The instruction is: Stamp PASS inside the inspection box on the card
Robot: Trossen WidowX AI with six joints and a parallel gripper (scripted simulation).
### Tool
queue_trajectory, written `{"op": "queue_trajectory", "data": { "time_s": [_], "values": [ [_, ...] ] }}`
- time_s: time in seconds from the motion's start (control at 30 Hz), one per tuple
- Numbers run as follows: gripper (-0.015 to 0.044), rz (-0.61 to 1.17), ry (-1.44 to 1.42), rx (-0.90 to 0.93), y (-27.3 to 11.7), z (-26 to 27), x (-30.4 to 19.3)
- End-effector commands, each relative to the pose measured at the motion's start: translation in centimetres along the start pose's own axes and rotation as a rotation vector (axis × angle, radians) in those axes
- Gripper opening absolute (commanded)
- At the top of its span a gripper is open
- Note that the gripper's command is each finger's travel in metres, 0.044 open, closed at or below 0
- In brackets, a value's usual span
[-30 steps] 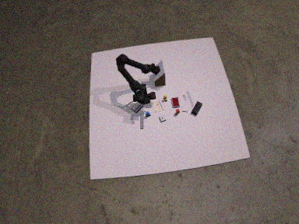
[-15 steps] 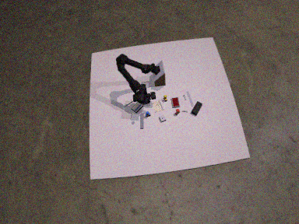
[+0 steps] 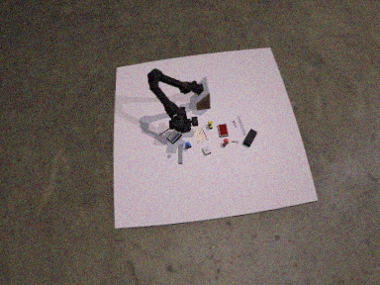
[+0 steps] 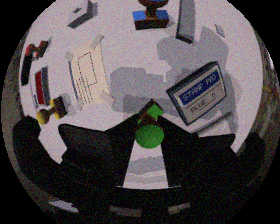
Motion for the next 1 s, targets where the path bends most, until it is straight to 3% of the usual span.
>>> {"op": "queue_trajectory", "data": {
  "time_s": [0.0, 0.97],
  "values": [
    [0.0, -0.002, 0.003, -0.002, -0.2, 0.0, 0.1],
    [0.0, -0.001, 0.003, 0.004, -1.6, 0.1, 0.2]
  ]
}}
Point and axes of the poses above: the point midway between the two fingers, 35 mm back from their tips, its own y axis out along the fingers, its own z axis across the jaws, x = y × z, the point moved 6 cm from there along -y, back along the fingers, and after that the axes turned 14 degrees about y, right-handed, at the moved point
